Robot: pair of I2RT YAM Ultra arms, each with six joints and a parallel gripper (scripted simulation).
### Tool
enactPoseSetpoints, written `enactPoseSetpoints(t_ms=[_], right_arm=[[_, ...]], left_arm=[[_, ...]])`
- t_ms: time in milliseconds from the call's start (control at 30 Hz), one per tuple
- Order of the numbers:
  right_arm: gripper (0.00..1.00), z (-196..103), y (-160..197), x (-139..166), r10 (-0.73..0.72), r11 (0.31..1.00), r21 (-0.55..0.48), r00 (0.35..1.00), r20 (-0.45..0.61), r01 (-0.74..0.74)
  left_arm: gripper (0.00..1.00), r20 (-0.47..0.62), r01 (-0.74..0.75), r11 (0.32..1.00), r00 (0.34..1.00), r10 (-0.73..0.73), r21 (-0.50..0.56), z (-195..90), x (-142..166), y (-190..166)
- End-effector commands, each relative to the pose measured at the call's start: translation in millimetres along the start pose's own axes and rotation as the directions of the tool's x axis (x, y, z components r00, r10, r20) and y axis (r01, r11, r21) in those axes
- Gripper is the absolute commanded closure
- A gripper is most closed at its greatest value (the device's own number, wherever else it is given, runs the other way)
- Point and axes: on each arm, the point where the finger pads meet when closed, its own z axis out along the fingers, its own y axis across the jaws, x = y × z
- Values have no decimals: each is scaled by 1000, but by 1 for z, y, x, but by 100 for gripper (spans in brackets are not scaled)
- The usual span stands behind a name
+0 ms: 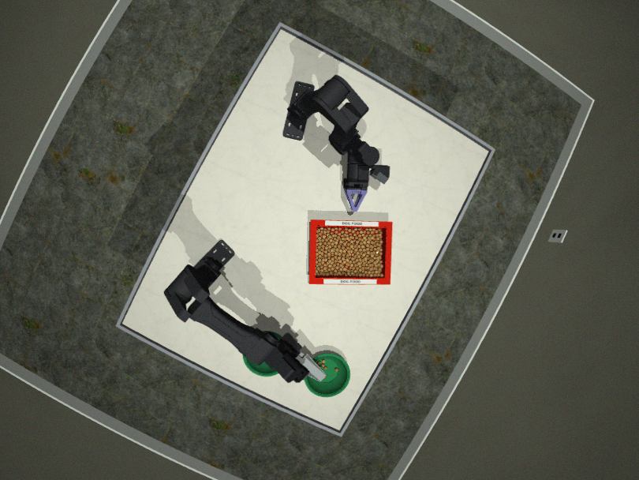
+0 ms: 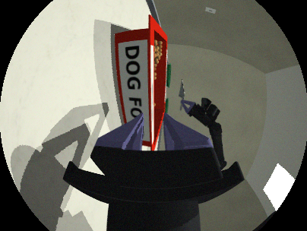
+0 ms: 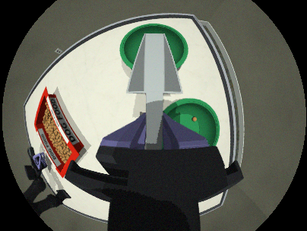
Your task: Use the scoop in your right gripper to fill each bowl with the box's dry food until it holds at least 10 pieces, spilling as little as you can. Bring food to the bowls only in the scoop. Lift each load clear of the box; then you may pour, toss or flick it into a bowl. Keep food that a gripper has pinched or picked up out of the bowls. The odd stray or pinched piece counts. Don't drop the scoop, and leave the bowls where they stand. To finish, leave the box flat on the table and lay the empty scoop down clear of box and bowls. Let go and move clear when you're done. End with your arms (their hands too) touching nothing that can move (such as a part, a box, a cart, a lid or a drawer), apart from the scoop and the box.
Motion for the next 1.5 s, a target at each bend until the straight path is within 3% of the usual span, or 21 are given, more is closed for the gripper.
enactPoseSetpoints(t_ms=[0,233,800,833,967,1200,1300,1467], right_arm=[[100,-17,0,-24,-1,1000,5,995,96,1],[100,-17,0,-24,-1,1000,5,995,96,1],[100,-17,0,-24,-1,1000,5,995,96,1],[100,-17,0,-24,-1,1000,5,995,96,1],[100,-17,0,-24,-1,1000,5,995,96,1],[100,-17,0,-24,-1,1000,5,995,96,1],[100,-17,0,-24,-1,1000,5,995,96,1],[100,-17,0,-24,-1,1000,5,995,96,1]], left_arm=[[74,-16,-26,1000,1000,26,1,-15,5,-3],[74,-17,-26,1000,1000,26,0,-27,5,-3],[74,-35,-30,1000,999,30,0,-22,8,-4],[74,43,-118,992,992,116,42,-22,-21,-30],[74,142,-209,978,967,211,-27,-27,-49,-30],[74,325,-401,894,834,447,-199,-55,-114,-61],[74,323,-423,880,819,473,-216,-54,-116,-66],[74,413,-501,788,672,614,-357,-90,-157,-100]])
